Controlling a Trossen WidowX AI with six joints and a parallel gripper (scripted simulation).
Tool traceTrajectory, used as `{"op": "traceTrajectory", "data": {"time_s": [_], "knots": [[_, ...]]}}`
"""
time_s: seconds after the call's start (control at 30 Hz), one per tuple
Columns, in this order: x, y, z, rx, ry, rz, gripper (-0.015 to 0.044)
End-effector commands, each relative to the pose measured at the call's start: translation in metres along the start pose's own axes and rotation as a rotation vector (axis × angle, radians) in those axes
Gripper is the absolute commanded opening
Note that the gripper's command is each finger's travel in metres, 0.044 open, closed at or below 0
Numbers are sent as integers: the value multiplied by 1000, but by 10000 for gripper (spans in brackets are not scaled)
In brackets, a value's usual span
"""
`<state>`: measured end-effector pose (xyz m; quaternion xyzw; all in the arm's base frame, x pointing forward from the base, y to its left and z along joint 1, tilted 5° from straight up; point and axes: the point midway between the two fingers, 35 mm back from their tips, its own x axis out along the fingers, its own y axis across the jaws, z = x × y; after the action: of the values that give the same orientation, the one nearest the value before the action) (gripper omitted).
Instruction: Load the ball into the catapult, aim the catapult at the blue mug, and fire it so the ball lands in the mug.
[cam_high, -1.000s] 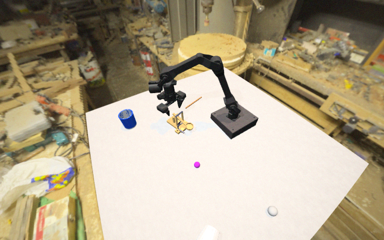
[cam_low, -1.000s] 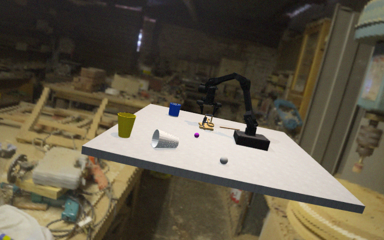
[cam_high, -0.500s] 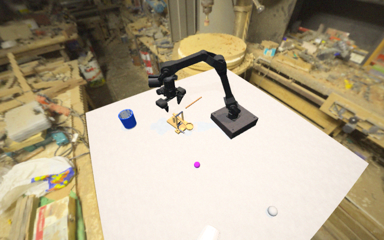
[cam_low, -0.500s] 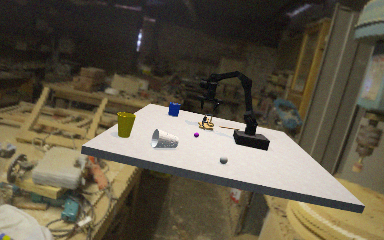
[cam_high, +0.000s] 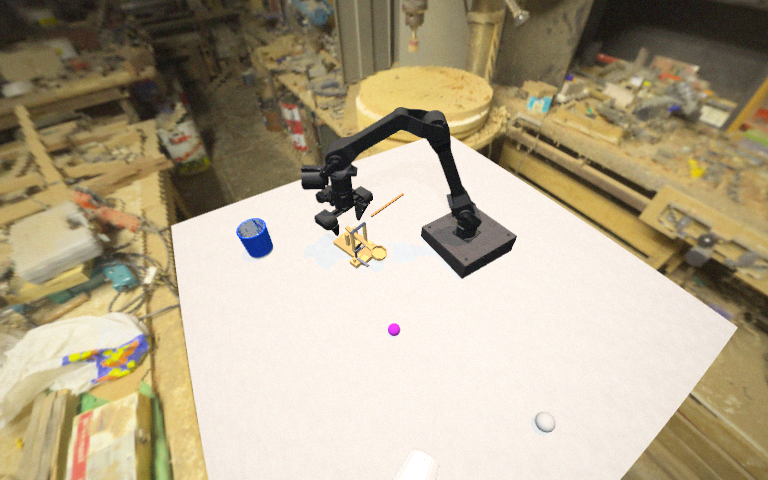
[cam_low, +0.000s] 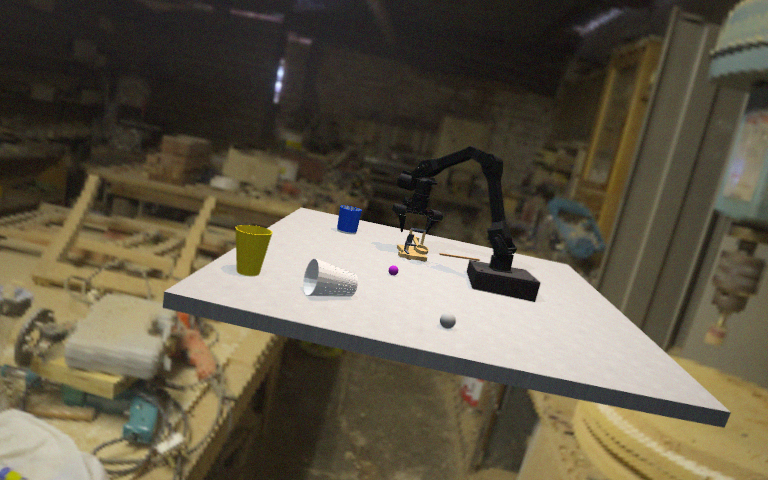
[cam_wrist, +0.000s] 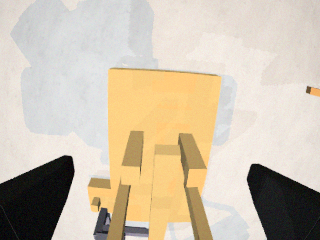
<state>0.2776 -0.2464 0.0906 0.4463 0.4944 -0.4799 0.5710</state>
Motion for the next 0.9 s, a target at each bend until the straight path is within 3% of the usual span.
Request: {"op": "traceTrajectory", "data": {"time_s": [0.0,0.83,0.87], "knots": [[7,-1,-1,-4,6,-3,440],[46,-1,-3,-4,6,-3,440],[43,-1,-2,0,3,-4,414]]}}
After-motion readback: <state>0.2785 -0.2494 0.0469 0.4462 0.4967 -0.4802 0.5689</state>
